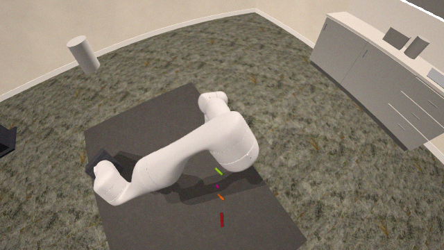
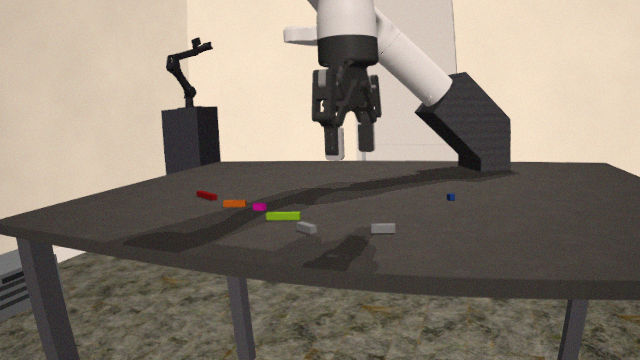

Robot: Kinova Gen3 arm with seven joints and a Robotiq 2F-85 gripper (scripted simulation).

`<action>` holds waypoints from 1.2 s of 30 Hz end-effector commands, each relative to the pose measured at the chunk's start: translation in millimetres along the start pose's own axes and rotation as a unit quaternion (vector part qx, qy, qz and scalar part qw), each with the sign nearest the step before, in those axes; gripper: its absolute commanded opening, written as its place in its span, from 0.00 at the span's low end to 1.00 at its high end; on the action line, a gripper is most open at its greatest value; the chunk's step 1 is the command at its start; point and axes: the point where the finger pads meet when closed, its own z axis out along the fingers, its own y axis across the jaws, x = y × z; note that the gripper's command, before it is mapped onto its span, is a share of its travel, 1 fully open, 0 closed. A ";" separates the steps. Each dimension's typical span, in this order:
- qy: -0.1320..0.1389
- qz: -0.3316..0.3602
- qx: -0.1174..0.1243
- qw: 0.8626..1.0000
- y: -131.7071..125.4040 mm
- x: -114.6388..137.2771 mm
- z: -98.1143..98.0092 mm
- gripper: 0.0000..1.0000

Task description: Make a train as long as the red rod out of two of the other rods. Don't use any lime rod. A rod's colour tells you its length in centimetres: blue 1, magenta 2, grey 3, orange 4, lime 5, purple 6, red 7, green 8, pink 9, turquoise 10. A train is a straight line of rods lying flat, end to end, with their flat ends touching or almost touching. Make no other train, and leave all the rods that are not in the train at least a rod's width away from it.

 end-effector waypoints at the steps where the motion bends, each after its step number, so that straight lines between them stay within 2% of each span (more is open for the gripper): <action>1: -0.001 0.026 0.002 1.000 -2.2 6.8 -1.2 1.00; 8: 0.000 0.137 0.003 0.991 -4.1 29.6 1.9 1.00; 14: 0.000 0.246 0.003 0.969 -4.6 52.2 4.7 1.00; 16: 0.000 0.246 0.003 0.969 -4.6 52.2 4.7 1.00; 18: 0.000 0.284 0.003 0.959 -4.5 60.3 5.7 1.00; 24: 0.001 0.401 0.003 0.916 -3.0 85.3 8.3 1.00; 27: 0.001 0.459 0.003 0.888 -1.6 98.2 9.5 1.00; 31: 0.001 0.535 0.003 0.845 1.0 115.5 11.0 1.00; 33: 0.001 0.535 0.003 0.845 1.0 115.5 11.0 1.00; 36: 0.001 0.590 0.003 0.808 3.4 128.3 11.9 1.00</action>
